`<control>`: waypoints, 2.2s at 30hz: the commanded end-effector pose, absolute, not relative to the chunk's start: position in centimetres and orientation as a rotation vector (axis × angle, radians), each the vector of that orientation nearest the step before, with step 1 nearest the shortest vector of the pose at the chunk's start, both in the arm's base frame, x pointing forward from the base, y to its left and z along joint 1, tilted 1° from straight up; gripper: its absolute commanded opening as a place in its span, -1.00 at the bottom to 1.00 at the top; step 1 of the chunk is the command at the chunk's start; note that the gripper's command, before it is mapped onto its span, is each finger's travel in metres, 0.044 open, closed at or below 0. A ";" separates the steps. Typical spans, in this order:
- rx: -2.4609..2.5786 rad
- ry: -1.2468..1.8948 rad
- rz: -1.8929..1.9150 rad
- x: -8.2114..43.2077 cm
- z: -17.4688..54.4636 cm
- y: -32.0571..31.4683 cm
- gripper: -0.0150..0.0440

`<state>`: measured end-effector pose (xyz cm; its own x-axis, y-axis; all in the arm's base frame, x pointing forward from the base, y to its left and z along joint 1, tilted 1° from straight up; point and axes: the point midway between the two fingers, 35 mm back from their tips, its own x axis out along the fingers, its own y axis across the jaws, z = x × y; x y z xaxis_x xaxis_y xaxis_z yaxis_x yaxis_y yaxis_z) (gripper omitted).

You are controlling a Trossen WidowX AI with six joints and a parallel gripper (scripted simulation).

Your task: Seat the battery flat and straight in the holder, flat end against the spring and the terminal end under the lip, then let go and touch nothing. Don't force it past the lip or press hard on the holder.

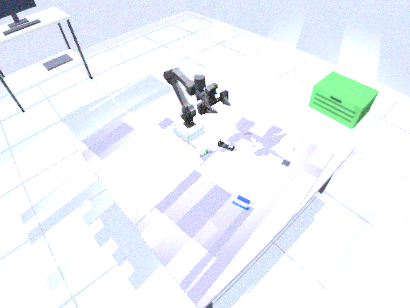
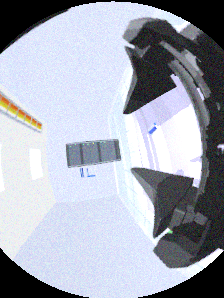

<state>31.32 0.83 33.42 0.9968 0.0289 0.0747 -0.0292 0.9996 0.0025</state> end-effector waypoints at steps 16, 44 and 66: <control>-0.993 1.033 0.546 29.6 8.9 -4.6 0.30; -1.122 1.251 1.112 23.7 2.2 -5.3 0.30; -1.124 1.251 1.113 23.6 -1.1 -5.3 0.30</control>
<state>24.08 -5.37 -0.26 0.0336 -0.0011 -0.9994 -0.9918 0.1236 -0.0334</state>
